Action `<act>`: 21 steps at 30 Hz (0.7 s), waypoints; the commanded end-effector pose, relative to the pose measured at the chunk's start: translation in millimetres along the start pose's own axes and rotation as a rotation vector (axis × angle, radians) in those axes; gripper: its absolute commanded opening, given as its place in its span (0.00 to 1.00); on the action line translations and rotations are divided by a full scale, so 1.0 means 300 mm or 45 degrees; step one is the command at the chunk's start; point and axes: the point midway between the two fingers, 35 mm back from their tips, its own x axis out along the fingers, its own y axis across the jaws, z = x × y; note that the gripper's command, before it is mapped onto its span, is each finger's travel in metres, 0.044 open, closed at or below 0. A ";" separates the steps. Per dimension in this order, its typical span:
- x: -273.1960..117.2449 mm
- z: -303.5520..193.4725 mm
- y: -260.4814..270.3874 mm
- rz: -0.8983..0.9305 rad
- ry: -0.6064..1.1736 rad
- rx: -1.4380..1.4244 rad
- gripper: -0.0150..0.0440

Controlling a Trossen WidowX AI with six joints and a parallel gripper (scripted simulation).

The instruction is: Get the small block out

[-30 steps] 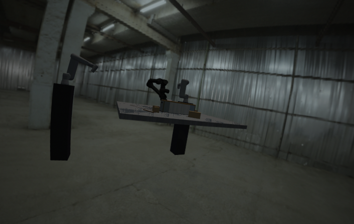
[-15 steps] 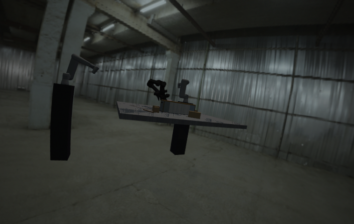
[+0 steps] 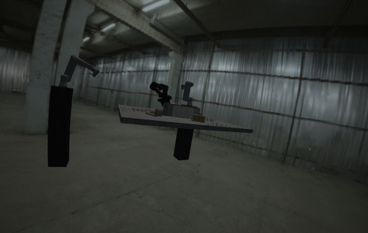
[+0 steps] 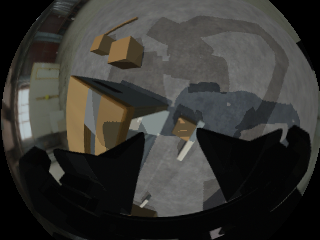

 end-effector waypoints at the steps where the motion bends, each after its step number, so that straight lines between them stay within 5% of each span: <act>1: 0.041 -0.020 -0.018 0.019 0.009 1.175 0.74; 15: 0.072 -0.026 -0.024 0.058 0.030 2.514 0.74; 21: 0.073 -0.026 -0.025 0.060 0.033 2.594 0.74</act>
